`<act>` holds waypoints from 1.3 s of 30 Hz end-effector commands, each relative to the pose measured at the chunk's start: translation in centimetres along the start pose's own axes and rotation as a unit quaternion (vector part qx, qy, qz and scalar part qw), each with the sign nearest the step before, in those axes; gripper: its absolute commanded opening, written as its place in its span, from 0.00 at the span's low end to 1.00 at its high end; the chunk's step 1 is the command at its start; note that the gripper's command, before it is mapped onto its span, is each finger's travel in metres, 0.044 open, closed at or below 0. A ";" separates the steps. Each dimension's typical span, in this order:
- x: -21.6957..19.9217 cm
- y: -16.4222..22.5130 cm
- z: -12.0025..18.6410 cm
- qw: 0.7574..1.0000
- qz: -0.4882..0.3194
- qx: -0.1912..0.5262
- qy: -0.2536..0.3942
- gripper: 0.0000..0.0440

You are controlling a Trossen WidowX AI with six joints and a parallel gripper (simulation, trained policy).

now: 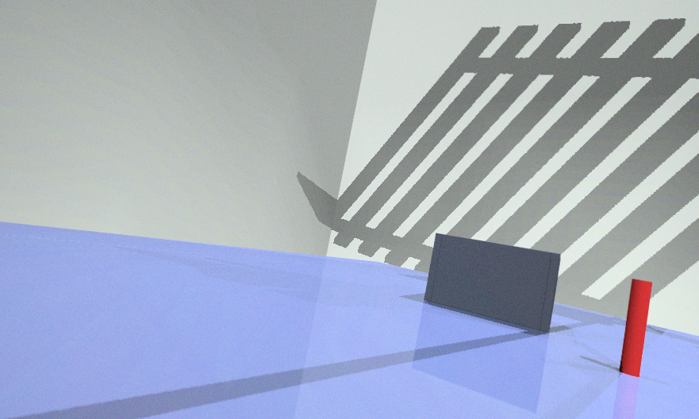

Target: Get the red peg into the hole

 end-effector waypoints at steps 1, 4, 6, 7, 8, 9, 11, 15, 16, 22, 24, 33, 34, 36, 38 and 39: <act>1.2 -3.4 -1.9 0.998 -0.036 -0.035 -0.040 1.00; 2.5 -6.1 -3.2 0.993 -0.067 -0.055 -0.079 0.99; 3.4 -7.9 -3.9 0.988 -0.088 -0.064 -0.107 0.98; 3.9 -8.7 -4.3 0.986 -0.098 -0.067 -0.121 0.98; 4.5 -9.5 -4.6 0.982 -0.108 -0.070 -0.135 0.97; 5.0 -10.3 -4.9 0.979 -0.118 -0.072 -0.150 0.97; 6.1 -11.8 -5.4 0.971 -0.137 -0.073 -0.180 0.96; 8.5 -14.5 -6.2 0.953 -0.175 -0.067 -0.238 0.95; 9.1 -15.1 -6.4 0.948 -0.184 -0.063 -0.253 0.94; 12.8 -18.3 -7.0 0.912 -0.235 -0.030 -0.334 0.91; 14.1 -19.1 -7.1 0.899 -0.252 -0.014 -0.359 0.90; 19.4 -22.0 -6.9 0.830 -0.320 0.078 -0.450 0.86; 20.0 -22.2 -6.8 0.822 -0.327 0.090 -0.458 0.86; 21.0 -22.7 -6.7 0.805 -0.341 0.115 -0.472 0.86; 22.1 -23.0 -6.5 0.787 -0.354 0.140 -0.484 0.86; 22.6 -23.1 -6.4 0.779 -0.361 0.153 -0.490 0.86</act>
Point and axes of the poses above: the point midway between the two fingers, 35 mm back from their tips, its own z axis back along the fingers, its own x axis across the jaws, y = z × x, the point moved 2 cm from there along z, back along the fingers, and after that the axes turned 12 degrees about -z, right-handed, at the moved point
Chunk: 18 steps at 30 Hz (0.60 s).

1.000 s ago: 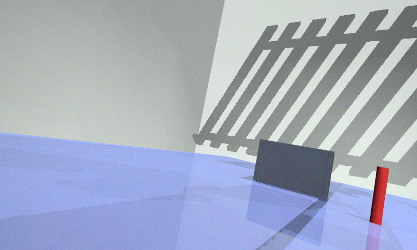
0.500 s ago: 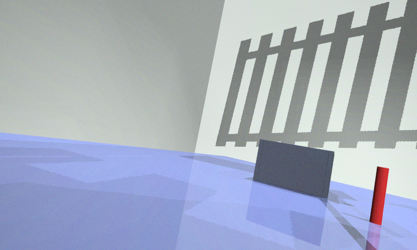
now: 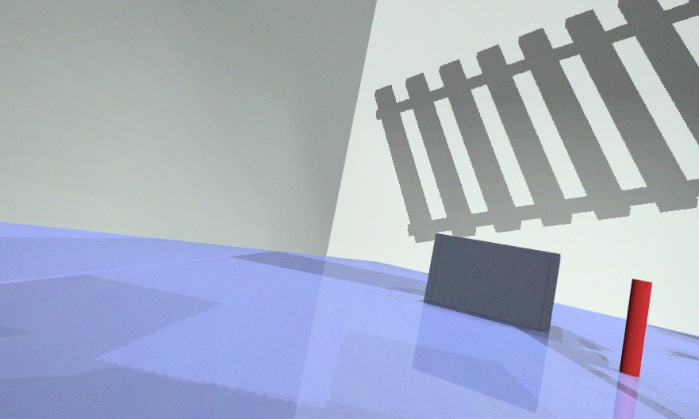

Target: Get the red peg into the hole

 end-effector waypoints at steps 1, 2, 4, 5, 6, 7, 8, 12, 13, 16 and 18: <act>1.3 0.6 -1.5 0.998 -0.050 0.038 -0.020 0.86; 1.6 0.7 -1.8 0.996 -0.064 0.048 -0.024 0.86; 2.2 1.1 -2.5 0.993 -0.093 0.068 -0.032 0.86; 2.5 1.3 -2.9 0.991 -0.107 0.078 -0.035 0.86; 2.8 1.4 -3.2 0.988 -0.121 0.088 -0.038 0.86; 3.1 1.6 -3.5 0.985 -0.135 0.098 -0.040 0.86; 3.3 1.8 -3.8 0.982 -0.150 0.108 -0.043 0.86; 4.4 2.6 -5.0 0.966 -0.206 0.147 -0.049 0.86; 4.7 2.8 -5.3 0.961 -0.221 0.157 -0.049 0.86; 5.4 3.4 -6.0 0.946 -0.263 0.185 -0.049 0.87; 5.9 3.8 -6.5 0.934 -0.291 0.203 -0.048 0.87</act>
Point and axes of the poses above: the point midway between the two fingers, 35 mm back from their tips, its own z axis back along the fingers, its own x axis across the jaws, y = z × x, the point moved 2 cm from there along z, back along the fingers, and after that the axes turned 12 degrees about -z, right-handed, at the moved point
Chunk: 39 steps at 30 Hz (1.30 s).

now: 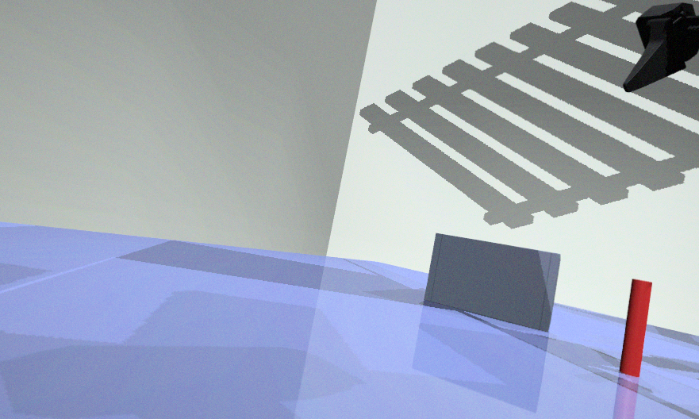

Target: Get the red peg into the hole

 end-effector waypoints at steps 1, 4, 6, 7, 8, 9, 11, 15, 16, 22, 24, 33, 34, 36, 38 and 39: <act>0.4 0.7 -1.2 0.998 -0.056 0.034 -0.001 0.88; 0.7 1.3 -2.1 0.993 -0.103 0.059 0.002 0.89; 0.8 1.7 -2.7 0.988 -0.134 0.074 0.005 0.90; 0.9 1.9 -3.0 0.985 -0.150 0.082 0.006 0.90; 1.0 2.0 -3.2 0.982 -0.166 0.089 0.008 0.91; 1.0 2.2 -3.5 0.979 -0.181 0.096 0.010 0.91; 1.1 2.6 -4.0 0.971 -0.213 0.110 0.015 0.92; 1.4 3.3 -5.0 0.952 -0.275 0.135 0.025 0.95; 1.4 3.4 -5.3 0.946 -0.290 0.140 0.028 0.96; 1.8 4.4 -6.8 0.907 -0.381 0.172 0.048 1.00; 1.9 4.7 -7.4 0.892 -0.411 0.181 0.055 1.00; 2.6 6.1 -10.2 0.811 -0.537 0.215 0.091 1.00; 2.7 6.3 -10.6 0.800 -0.550 0.217 0.096 1.00; 3.0 6.6 -11.4 0.779 -0.577 0.222 0.104 1.00; 3.3 7.0 -12.3 0.757 -0.603 0.225 0.112 1.00; 3.4 7.2 -12.8 0.746 -0.616 0.226 0.115 1.00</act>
Point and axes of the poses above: the point midway between the two fingers, 35 mm back from their tips, its own z axis back along the fingers, its own x axis across the jaws, y = z × x, the point moved 2 cm from there along z, back along the fingers, and after that the axes turned 12 degrees about -z, right-handed, at the moved point
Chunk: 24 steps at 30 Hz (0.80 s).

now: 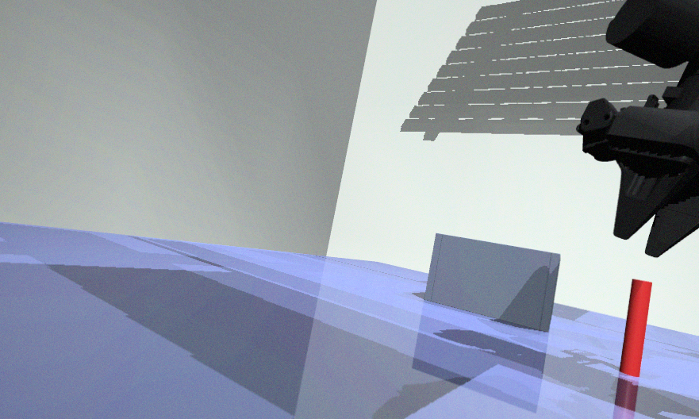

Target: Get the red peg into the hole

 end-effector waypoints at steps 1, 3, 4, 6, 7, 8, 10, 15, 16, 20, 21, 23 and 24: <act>0.2 0.4 -1.8 0.998 -0.062 0.012 0.008 1.00; 0.4 0.5 -2.8 0.995 -0.094 0.016 0.009 1.00; 0.5 0.6 -3.3 0.994 -0.108 0.018 0.009 1.00; 0.7 0.8 -4.3 0.990 -0.136 0.022 0.007 1.00; 0.8 0.9 -4.8 0.989 -0.148 0.023 0.006 1.00; 0.9 1.0 -5.3 0.987 -0.160 0.025 0.005 1.00; 1.0 1.2 -6.2 0.983 -0.182 0.028 0.001 1.00; 1.2 1.7 -7.9 0.973 -0.229 0.036 -0.005 0.97; 1.2 1.8 -8.1 0.971 -0.237 0.038 -0.005 0.92; 0.9 2.3 -8.8 0.963 -0.265 0.052 0.002 0.69; 0.9 2.3 -8.8 0.961 -0.270 0.056 0.004 0.63; 0.8 2.4 -8.9 0.958 -0.278 0.065 0.006 0.51; 0.8 2.4 -8.9 0.957 -0.281 0.069 0.006 0.45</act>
Point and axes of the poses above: the point midway between the two fingers, 35 mm back from their tips, its own z axis back along the fingers, its own x axis across the jaws, y = z × x, the point moved 2 cm from there along z, back along the fingers, and after that the axes turned 12 degrees about -z, right-handed, at the moved point
